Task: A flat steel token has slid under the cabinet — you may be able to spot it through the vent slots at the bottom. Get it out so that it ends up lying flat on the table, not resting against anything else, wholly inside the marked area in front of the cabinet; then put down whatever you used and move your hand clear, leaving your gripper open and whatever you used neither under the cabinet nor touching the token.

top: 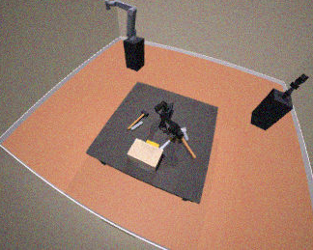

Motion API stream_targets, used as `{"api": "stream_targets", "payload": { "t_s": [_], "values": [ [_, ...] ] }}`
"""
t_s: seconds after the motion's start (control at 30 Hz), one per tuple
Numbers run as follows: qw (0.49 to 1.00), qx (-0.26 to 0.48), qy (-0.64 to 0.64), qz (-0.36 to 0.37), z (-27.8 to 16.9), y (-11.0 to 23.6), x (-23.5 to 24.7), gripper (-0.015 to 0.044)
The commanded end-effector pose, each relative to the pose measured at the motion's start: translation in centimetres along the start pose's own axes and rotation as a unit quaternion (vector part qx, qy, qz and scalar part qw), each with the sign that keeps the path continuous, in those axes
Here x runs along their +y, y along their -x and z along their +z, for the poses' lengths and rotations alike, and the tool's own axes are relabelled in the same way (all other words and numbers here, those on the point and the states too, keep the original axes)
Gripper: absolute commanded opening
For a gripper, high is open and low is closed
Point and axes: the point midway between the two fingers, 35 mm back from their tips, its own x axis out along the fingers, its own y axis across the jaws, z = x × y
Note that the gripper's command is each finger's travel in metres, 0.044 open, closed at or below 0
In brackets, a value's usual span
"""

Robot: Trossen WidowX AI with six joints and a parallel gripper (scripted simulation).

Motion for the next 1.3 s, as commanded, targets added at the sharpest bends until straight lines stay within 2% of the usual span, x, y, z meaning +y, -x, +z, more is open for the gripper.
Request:
{"api": "stream_targets", "payload": {
  "t_s": [0.0, 1.27],
  "values": [
    [1.0, -0.002, 0.003, 0.0, 1.3, 0.0, 0.1, 0.0],
    [1.0, -0.003, 0.009, -0.002, 8.2, 0.0, 0.2, 0.0]
  ]
}}
